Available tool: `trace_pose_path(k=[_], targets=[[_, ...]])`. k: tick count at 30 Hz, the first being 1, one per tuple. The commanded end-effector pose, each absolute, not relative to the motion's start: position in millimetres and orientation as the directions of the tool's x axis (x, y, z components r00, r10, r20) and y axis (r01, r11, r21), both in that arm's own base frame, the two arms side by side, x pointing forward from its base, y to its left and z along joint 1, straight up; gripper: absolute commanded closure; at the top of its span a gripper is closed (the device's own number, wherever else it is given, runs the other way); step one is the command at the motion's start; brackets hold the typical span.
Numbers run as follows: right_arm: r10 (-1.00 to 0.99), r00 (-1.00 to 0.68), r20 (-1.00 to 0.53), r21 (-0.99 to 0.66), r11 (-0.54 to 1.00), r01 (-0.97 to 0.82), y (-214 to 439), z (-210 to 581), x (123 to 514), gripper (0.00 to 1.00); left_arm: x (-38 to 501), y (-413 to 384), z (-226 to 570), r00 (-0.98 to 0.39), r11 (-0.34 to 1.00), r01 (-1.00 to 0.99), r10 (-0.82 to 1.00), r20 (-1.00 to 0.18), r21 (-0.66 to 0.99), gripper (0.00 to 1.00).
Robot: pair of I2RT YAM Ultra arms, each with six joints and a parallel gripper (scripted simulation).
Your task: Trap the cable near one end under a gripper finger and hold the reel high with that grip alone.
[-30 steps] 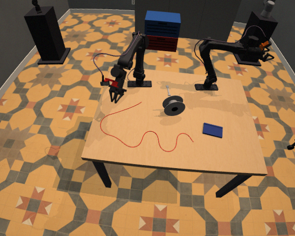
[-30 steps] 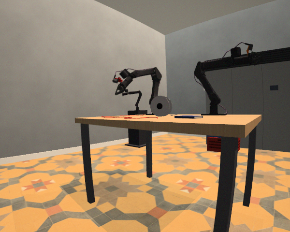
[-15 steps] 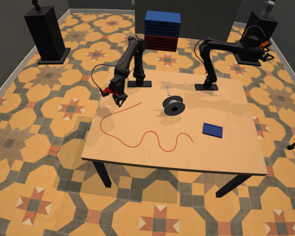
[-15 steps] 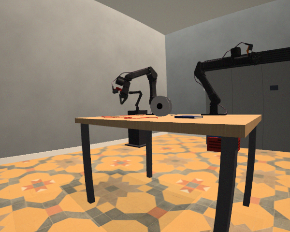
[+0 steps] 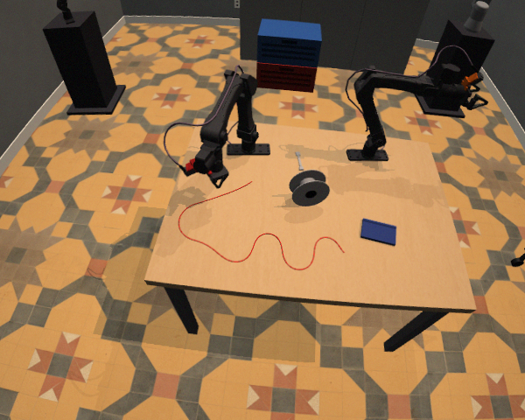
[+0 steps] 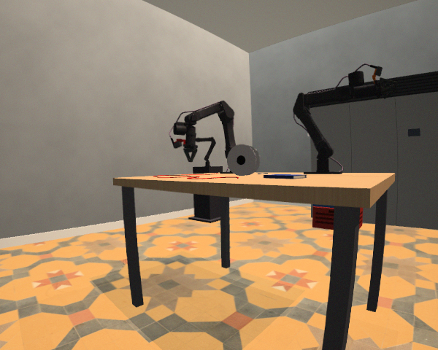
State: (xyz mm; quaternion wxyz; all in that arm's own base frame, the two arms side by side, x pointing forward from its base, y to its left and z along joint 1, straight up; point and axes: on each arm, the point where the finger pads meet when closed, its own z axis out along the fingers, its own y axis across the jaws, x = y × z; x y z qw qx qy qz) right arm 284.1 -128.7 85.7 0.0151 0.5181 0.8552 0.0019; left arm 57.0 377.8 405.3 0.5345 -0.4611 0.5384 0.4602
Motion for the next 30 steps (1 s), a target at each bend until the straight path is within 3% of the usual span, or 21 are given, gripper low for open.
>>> trace_pose_path(k=[1, 30], targets=[[0.906, -0.423, -0.010, 0.008, 0.423, 0.906, -131.7, 94.3, 281.2, 0.70, 54.2, 380.2, 393.0, 0.002, 0.146, -0.989, -0.037, -0.999, -0.008, 0.00], [0.910, -0.415, 0.019, -0.018, 0.415, 0.909, -130.9, 53.0, 275.9, 0.70, 54.2, 380.2, 393.0, 0.002, 0.146, -0.989, -0.037, -0.999, -0.008, 0.00]])
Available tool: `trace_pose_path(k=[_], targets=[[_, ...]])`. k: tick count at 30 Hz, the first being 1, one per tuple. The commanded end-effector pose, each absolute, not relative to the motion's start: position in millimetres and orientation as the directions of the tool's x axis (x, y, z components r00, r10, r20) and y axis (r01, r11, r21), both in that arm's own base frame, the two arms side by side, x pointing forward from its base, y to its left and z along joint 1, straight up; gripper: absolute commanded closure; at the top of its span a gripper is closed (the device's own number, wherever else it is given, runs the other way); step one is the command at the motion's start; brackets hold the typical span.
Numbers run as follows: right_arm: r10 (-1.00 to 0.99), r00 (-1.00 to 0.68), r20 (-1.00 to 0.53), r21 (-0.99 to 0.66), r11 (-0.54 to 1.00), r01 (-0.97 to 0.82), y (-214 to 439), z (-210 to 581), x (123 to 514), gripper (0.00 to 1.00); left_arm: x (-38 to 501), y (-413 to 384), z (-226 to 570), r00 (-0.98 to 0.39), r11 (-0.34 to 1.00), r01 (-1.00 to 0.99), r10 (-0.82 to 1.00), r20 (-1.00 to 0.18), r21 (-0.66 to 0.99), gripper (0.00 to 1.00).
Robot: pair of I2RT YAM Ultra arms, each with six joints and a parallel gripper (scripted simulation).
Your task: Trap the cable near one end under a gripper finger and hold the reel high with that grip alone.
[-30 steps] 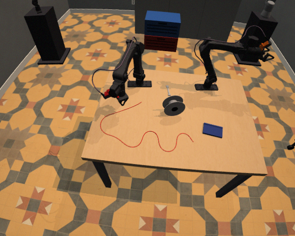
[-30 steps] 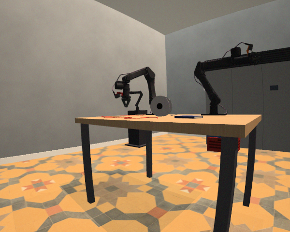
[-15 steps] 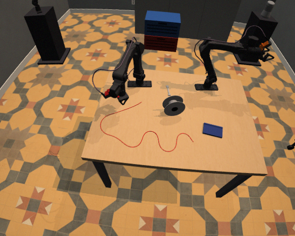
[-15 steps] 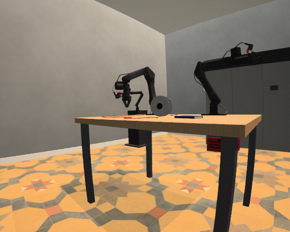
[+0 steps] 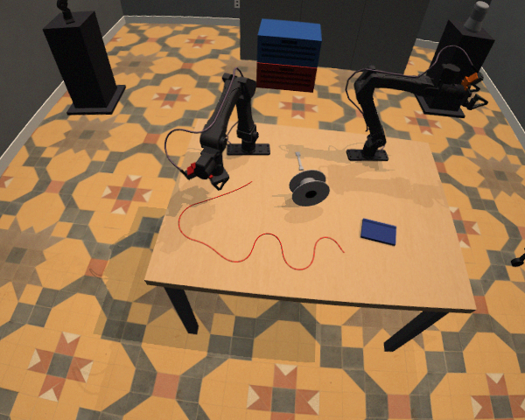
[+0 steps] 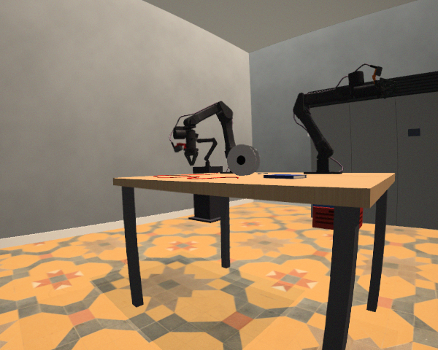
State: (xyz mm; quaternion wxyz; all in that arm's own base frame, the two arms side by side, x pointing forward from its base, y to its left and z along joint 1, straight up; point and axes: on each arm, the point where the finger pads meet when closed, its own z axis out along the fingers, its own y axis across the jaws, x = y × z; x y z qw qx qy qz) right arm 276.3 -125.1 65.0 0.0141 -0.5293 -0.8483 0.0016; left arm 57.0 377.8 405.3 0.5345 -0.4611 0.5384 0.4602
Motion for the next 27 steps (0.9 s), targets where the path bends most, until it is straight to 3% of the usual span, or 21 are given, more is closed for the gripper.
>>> trace_pose_path(k=[1, 27], targets=[[0.910, -0.415, 0.019, -0.018, 0.415, 0.909, -131.0, 49.5, 276.0, 0.70, 54.2, 380.2, 393.0, 0.002, 0.146, -0.989, -0.037, -0.999, -0.008, 0.00], [0.903, -0.429, -0.014, 0.009, 0.429, 0.903, -129.6, 17.4, 284.2, 0.70, 54.2, 380.2, 393.0, 0.002, 0.146, -0.989, -0.037, -0.999, -0.008, 0.00]])
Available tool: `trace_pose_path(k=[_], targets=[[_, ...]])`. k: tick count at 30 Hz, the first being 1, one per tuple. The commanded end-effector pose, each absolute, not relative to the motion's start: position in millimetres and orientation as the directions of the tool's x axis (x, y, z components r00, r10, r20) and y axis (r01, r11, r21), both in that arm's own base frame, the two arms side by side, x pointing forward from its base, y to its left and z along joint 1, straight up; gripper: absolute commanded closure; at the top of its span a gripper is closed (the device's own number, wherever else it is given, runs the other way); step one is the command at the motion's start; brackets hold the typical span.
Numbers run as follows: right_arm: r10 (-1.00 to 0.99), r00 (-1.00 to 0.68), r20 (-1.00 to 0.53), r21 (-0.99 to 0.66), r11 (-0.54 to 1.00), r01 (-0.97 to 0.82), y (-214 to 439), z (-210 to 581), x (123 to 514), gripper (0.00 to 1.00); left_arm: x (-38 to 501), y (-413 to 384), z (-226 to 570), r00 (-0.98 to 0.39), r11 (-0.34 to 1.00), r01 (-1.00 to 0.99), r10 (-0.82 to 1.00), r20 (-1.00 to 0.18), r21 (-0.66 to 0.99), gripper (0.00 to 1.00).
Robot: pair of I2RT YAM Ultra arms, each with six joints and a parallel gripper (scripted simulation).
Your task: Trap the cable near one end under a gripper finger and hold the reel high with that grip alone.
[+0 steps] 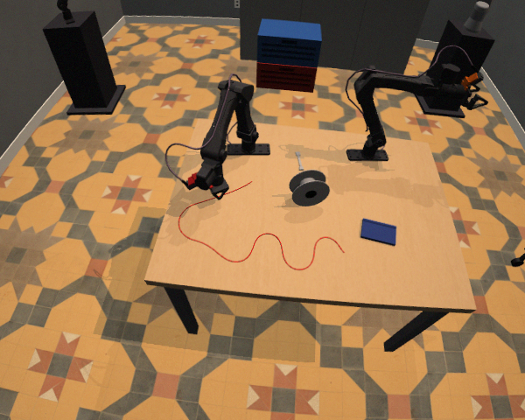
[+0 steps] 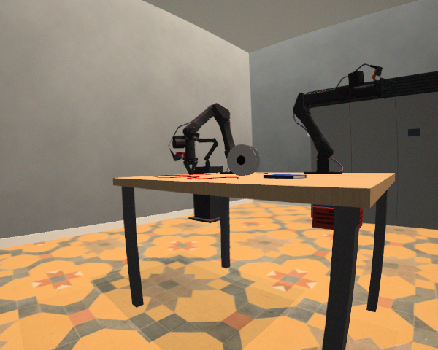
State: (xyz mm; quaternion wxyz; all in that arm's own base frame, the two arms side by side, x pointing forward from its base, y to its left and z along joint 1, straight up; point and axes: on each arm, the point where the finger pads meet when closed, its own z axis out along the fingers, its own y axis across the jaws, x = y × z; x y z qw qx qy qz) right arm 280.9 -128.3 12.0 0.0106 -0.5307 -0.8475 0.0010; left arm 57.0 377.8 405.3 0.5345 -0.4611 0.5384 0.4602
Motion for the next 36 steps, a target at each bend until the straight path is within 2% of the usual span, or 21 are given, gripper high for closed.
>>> trace_pose_path(k=[1, 30, 36], targets=[[0.903, -0.430, -0.021, 0.015, 0.430, 0.903, -129.8, 20.2, 285.4, 0.70, 54.2, 380.2, 393.0, 0.002, 0.146, -0.989, -0.037, -0.999, -0.008, 0.00], [0.898, -0.440, 0.023, -0.022, 0.440, 0.898, -119.8, 3.5, 274.2, 0.70, 54.2, 380.2, 393.0, 0.002, 0.146, -0.989, -0.037, -0.999, -0.008, 0.00], [0.899, -0.438, -0.006, 0.002, 0.438, 0.899, -125.0, 9.8, 284.4, 0.70, 54.2, 380.2, 393.0, 0.002, 0.146, -0.989, -0.037, -0.999, -0.008, 0.00]])
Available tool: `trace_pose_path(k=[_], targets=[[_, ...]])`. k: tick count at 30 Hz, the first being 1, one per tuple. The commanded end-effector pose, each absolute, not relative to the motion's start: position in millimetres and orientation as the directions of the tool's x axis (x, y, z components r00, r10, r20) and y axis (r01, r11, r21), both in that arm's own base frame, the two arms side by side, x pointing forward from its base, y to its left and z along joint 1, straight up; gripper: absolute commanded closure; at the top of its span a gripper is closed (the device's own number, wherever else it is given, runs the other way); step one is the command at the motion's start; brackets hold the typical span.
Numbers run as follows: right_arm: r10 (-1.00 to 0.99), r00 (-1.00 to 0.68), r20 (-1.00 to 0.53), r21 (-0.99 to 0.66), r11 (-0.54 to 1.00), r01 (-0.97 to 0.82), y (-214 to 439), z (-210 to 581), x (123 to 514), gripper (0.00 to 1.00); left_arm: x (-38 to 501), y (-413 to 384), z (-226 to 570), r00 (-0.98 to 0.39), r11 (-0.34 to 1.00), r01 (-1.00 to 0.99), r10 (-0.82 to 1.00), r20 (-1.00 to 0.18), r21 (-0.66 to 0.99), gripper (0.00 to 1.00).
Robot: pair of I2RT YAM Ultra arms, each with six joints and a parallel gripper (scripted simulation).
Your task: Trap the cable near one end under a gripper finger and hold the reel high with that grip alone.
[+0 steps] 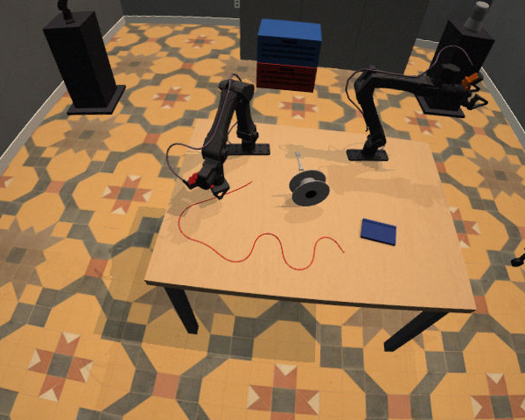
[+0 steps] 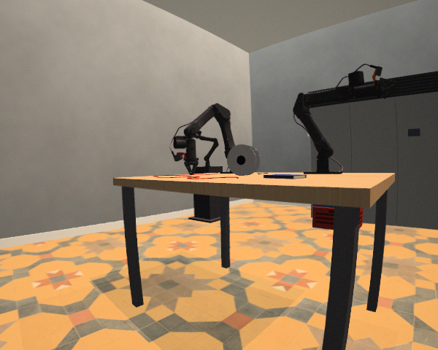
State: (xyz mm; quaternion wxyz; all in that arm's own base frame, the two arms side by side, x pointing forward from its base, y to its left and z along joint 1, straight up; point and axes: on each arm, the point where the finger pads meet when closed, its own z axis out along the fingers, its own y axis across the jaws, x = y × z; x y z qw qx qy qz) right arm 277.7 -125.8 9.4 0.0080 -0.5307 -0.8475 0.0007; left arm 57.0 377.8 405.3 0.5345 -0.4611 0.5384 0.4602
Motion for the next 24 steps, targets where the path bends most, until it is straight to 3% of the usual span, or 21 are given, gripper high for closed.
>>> trace_pose_path(k=[1, 12, 24], targets=[[0.899, -0.438, -0.006, 0.002, 0.438, 0.899, -125.0, 9.8, 284.4, 0.70, 54.2, 380.2, 393.0, 0.002, 0.146, -0.989, -0.037, -0.999, -0.008, 0.00], [0.907, -0.421, -0.001, -0.002, 0.421, 0.907, -129.8, 8.5, 274.0, 0.70, 54.2, 380.2, 393.0, 0.002, 0.146, -0.989, -0.037, -0.999, -0.008, 0.00], [0.907, -0.421, 0.002, -0.013, 0.421, 0.907, -130.0, 8.5, 271.7, 0.83, 54.2, 380.2, 393.0, 0.002, 0.146, -0.989, -0.037, -0.999, -0.008, 0.00]])
